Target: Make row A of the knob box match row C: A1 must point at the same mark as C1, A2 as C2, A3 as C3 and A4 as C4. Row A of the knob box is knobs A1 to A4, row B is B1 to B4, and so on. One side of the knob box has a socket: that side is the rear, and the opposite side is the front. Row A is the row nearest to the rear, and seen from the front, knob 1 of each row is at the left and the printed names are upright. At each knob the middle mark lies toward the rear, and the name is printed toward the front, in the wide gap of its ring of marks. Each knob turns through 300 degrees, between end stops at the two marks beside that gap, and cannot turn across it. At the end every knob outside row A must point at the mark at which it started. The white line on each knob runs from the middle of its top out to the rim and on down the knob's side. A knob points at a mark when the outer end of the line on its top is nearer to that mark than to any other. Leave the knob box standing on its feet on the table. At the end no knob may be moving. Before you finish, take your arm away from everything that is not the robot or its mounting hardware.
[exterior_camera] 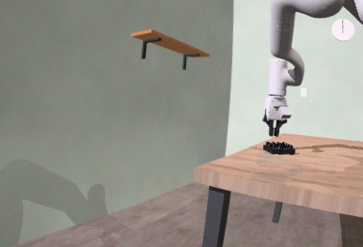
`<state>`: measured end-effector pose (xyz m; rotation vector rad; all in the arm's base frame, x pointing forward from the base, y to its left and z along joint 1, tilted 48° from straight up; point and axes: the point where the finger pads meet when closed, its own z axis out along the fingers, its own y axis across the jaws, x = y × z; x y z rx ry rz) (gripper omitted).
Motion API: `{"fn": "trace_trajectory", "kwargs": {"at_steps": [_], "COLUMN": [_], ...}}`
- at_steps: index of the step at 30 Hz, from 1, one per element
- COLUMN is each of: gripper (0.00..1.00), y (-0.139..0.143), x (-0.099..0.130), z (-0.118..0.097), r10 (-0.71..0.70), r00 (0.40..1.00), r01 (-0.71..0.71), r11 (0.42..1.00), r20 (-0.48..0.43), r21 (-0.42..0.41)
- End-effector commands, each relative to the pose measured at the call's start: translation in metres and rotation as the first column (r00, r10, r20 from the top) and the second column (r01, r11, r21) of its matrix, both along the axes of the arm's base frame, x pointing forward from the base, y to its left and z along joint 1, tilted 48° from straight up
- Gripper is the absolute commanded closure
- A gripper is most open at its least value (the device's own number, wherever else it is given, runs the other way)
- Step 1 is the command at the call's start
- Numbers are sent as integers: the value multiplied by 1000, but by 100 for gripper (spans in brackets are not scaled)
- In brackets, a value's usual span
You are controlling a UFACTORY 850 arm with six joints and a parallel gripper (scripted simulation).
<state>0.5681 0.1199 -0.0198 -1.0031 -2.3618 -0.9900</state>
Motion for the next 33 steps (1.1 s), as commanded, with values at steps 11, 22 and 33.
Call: {"fn": "trace_trajectory", "kwargs": {"at_steps": [11,22,33], "gripper": [81,81,81], "y": [11,14,15], "x": [0,-1,-1], "z": [-10,-13,-13], "r10": [-1,-1,-1], "r00": [1000,1000,1000], "r01": [1,1,1], "r11": [1000,1000,1000], "r20": [1,1,1], "r21": [0,0,0]}}
